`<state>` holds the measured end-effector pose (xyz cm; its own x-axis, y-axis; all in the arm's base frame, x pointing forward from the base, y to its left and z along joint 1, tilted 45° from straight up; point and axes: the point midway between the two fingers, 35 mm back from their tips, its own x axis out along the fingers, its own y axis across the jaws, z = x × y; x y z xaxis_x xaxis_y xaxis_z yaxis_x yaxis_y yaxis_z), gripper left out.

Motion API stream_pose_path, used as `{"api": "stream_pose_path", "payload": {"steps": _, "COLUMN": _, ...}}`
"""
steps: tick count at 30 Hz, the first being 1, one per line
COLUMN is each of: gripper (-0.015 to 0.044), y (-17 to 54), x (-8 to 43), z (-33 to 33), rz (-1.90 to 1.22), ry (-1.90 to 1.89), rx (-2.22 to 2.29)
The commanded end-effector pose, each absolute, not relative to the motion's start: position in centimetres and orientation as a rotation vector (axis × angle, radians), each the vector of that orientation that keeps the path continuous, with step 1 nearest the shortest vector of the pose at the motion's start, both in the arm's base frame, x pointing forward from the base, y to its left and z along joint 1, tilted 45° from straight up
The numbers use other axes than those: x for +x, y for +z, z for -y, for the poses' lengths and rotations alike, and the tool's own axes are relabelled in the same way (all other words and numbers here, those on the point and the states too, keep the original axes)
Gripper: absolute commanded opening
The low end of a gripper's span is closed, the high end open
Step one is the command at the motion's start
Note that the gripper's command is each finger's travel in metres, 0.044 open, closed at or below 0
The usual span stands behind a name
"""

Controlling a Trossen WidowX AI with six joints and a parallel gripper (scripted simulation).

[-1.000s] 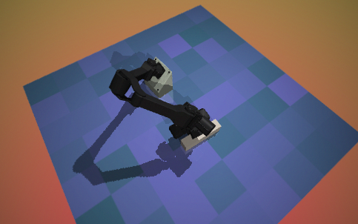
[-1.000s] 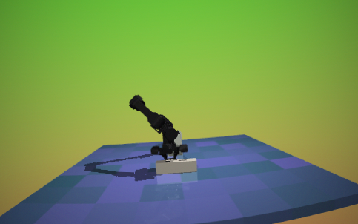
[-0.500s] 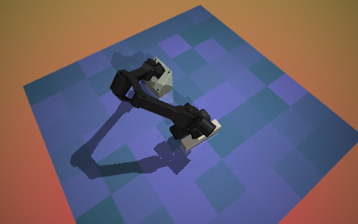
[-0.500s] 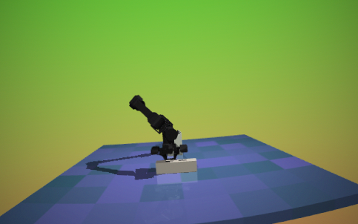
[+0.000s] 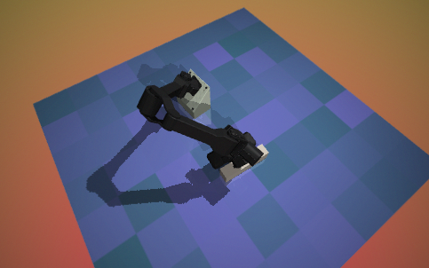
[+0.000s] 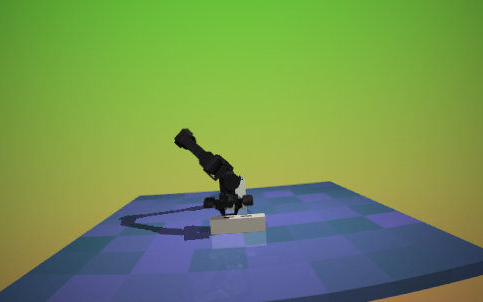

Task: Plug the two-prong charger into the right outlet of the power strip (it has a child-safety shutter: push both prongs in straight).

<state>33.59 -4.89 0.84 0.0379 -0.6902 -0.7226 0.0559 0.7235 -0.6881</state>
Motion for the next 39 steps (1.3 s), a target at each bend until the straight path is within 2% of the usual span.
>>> {"api": "stream_pose_path", "payload": {"steps": 1, "gripper": 0.0000, "y": 1.0, "x": 34.2, "z": 4.9, "rz": -1.419, "ry": -0.622, "rx": -0.559}}
{"api": "stream_pose_path", "payload": {"steps": 39, "gripper": 0.0000, "y": 1.1, "x": 35.4, "z": 4.9, "rz": -1.418, "ry": -0.622, "rx": -0.559}}
